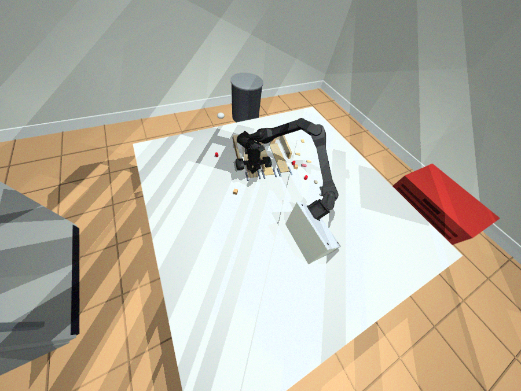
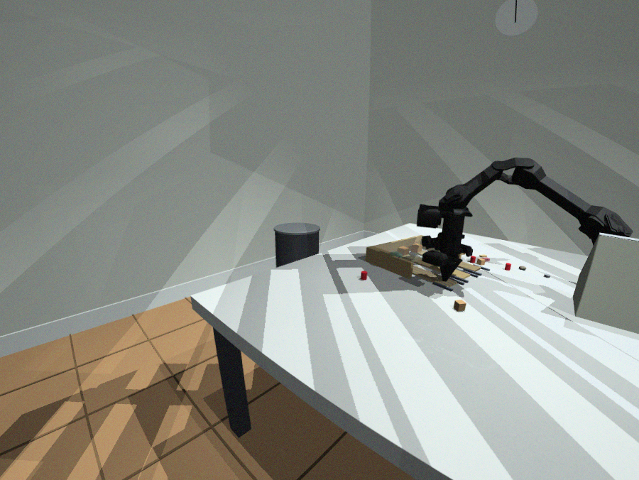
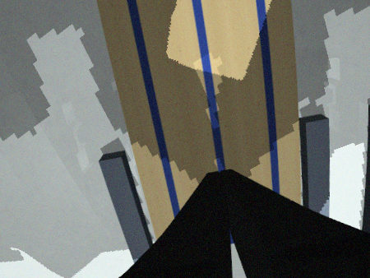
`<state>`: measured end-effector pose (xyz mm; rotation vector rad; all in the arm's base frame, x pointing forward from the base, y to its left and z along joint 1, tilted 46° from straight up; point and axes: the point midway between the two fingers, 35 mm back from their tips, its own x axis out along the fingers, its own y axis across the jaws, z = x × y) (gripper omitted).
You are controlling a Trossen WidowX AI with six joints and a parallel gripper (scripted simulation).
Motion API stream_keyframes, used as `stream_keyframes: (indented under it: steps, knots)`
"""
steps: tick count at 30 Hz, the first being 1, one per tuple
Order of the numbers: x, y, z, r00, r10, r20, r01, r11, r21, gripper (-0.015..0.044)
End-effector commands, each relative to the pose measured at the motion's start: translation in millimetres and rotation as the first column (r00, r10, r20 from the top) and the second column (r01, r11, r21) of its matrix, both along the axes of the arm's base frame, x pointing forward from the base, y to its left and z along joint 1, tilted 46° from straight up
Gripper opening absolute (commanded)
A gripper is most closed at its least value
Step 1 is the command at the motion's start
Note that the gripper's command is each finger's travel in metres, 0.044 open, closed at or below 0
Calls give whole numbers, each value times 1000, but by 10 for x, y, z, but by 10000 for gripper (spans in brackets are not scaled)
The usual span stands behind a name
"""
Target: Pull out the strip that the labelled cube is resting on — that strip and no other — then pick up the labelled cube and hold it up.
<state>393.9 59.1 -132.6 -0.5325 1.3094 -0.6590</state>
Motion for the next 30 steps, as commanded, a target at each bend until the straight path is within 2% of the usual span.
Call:
stream_keyframes:
  steps: [1, 11, 30]
  knots:
    - [11, -27, -13, 1000, 0, -1, 0, 1000, -3, 0]
    - [-3, -28, -24, 1000, 0, -1, 0, 1000, -3, 0]
    - [-294, -28, -90, 1000, 0, -2, 0, 1000, -3, 0]
